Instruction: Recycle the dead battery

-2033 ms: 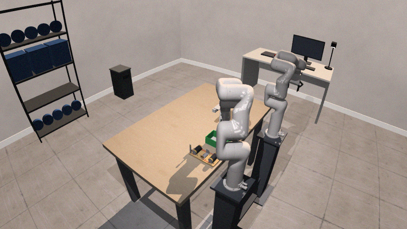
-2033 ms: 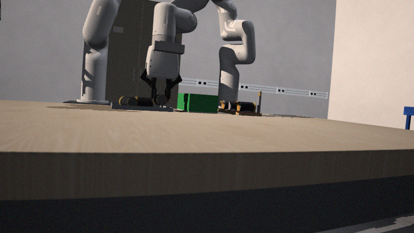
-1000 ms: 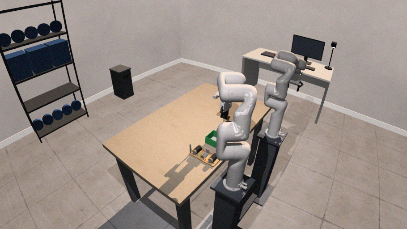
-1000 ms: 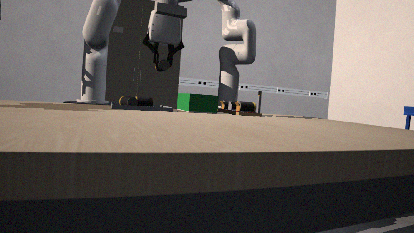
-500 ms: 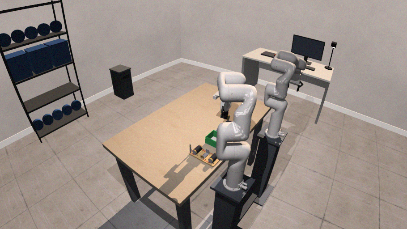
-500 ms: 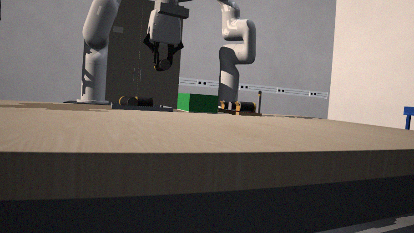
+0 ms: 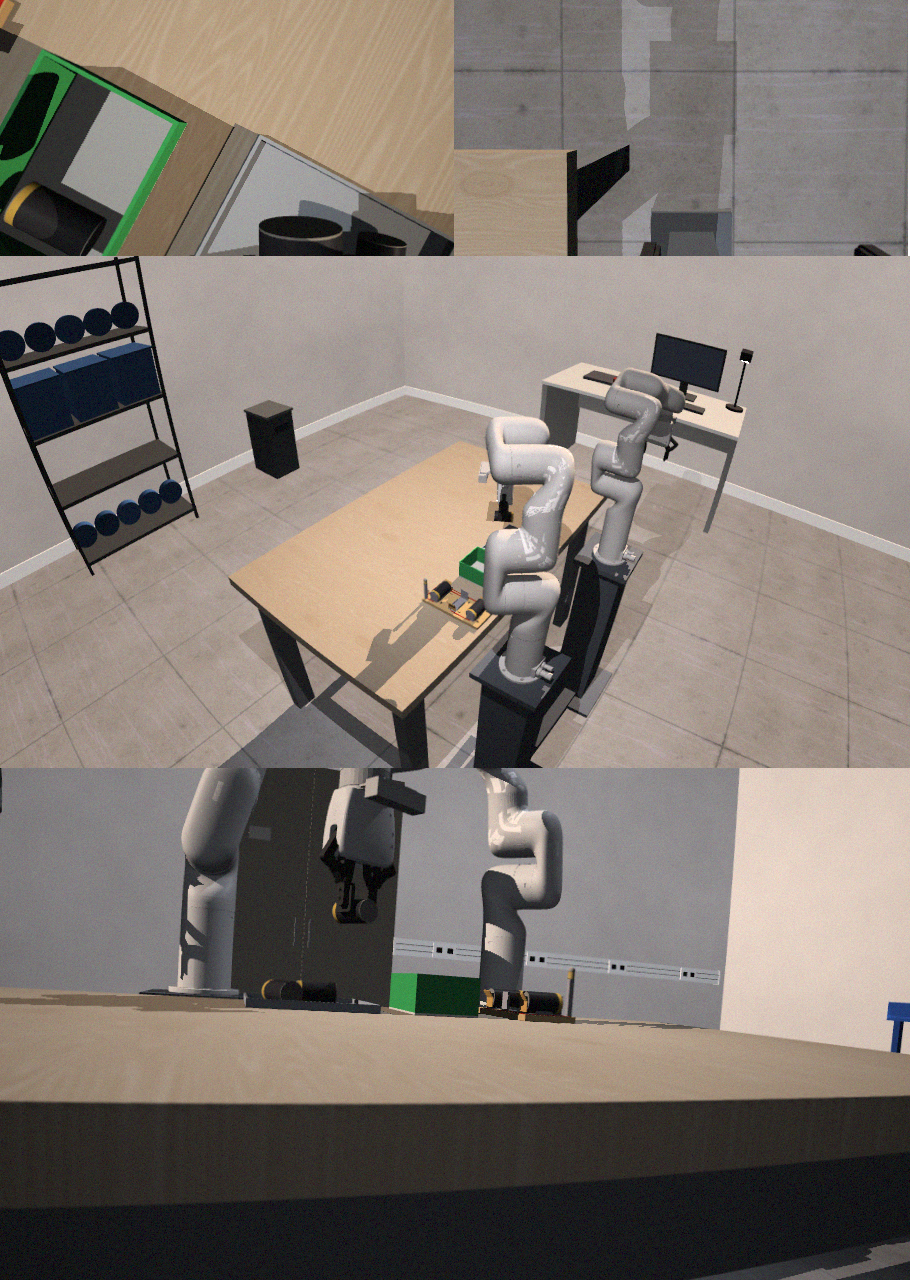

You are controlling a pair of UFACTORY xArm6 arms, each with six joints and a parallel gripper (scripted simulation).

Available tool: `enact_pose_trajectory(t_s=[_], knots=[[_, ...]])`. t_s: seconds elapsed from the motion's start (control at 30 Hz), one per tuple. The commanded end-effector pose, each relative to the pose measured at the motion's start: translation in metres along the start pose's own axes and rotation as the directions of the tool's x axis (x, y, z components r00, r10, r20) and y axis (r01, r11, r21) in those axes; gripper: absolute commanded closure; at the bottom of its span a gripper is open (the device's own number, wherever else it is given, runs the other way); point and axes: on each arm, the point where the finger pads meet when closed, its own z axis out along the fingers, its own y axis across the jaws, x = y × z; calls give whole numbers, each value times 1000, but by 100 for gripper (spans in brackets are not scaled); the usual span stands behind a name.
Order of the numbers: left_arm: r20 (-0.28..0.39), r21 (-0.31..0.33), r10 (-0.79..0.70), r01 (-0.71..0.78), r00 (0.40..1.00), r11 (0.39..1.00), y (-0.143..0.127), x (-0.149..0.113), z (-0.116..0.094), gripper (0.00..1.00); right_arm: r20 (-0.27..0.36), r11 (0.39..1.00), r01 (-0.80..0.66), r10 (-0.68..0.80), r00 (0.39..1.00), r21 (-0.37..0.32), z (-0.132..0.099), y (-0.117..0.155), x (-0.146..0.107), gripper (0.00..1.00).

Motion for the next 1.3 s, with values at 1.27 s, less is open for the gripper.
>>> enact_pose_trajectory(t_s=[1.27], knots=[[11,-14,-875,875,484,484,4,0,-6,72,-18,1000,9,-9,1000,-4,-6,0,3,0]])
